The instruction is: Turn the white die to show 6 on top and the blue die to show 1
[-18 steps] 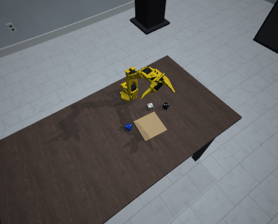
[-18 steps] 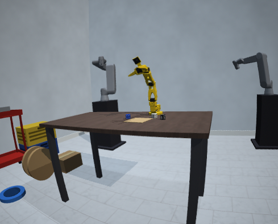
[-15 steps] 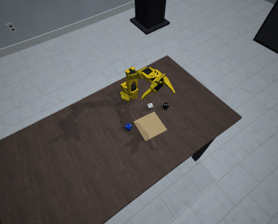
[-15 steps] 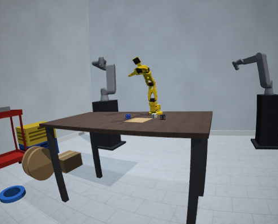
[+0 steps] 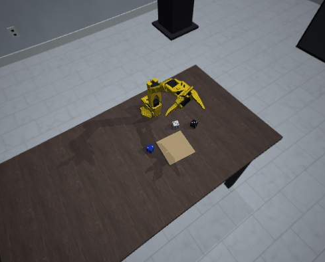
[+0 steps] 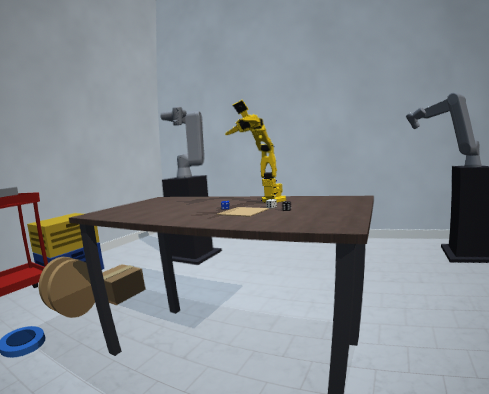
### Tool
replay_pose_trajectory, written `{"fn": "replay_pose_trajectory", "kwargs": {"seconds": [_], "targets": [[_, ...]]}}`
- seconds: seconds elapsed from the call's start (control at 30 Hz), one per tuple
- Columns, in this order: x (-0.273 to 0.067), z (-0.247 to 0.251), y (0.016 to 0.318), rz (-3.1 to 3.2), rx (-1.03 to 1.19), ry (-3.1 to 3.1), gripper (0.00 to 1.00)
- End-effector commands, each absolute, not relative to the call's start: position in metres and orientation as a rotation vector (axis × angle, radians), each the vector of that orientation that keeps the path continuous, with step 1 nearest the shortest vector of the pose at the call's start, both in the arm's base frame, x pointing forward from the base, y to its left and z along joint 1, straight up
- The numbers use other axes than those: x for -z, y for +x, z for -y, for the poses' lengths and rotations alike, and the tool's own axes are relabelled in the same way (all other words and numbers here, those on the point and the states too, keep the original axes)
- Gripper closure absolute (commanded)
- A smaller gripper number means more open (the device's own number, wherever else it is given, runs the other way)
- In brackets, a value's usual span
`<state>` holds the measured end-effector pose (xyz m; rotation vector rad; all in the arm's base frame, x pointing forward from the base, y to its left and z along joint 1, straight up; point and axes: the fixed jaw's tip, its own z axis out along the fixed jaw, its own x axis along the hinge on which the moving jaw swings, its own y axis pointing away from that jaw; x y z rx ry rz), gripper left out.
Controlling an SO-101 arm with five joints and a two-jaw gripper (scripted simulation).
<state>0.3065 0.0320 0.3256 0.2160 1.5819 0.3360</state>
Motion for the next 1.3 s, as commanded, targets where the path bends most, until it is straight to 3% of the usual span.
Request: {"fn": "replay_pose_trajectory", "kwargs": {"seconds": [0.0,0.23,0.5,0.6,1.0,1.07,1.27], "targets": [[-0.327,-0.032,0.305,-1.577,-0.337,0.216,0.0],[-0.312,-0.019,0.308,-1.626,-0.283,0.241,0.04],[-0.272,0.014,0.308,-1.755,-0.151,0.311,0.14],[-0.242,0.037,0.301,-1.846,-0.065,0.365,0.21],[-0.106,0.108,0.221,-2.243,0.203,0.654,0.51],[-0.106,0.108,0.221,-2.243,0.203,0.654,0.51],[-0.065,0.114,0.182,-2.367,0.243,0.764,0.61]]}}
